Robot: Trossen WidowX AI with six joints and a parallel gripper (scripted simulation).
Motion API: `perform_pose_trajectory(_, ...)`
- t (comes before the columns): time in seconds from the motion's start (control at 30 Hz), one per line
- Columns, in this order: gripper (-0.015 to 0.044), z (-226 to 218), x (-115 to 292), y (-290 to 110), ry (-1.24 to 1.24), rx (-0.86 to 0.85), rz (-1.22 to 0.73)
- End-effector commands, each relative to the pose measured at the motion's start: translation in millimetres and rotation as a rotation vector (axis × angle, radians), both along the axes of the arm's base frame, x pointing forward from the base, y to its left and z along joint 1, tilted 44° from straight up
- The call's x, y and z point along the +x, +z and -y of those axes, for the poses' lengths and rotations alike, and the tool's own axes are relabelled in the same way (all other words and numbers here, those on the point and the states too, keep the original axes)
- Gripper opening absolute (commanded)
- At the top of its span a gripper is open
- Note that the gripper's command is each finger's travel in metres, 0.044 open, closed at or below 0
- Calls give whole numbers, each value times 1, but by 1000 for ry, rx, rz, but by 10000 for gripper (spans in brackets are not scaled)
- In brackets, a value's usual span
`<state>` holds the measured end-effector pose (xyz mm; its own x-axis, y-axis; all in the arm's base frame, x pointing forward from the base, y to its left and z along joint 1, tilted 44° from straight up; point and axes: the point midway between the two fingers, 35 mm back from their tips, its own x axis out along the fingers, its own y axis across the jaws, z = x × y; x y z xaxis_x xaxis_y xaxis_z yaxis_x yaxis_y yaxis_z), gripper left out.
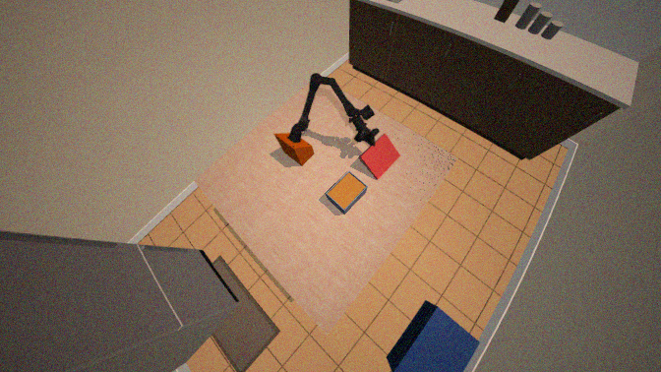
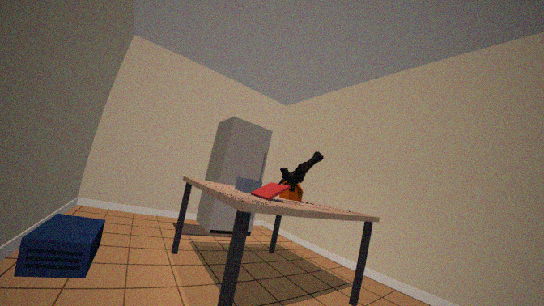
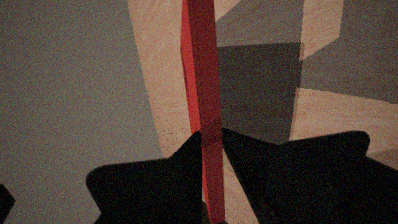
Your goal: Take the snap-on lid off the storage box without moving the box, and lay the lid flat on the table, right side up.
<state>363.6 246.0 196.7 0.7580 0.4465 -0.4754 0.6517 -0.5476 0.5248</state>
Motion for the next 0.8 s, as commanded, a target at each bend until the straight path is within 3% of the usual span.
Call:
perform_pose_trajectory(0.0,0,-3,1,-4,-3,1,-3)
perform_pose_trajectory(0.77,0,-16,0,-17,-3,2,-3)
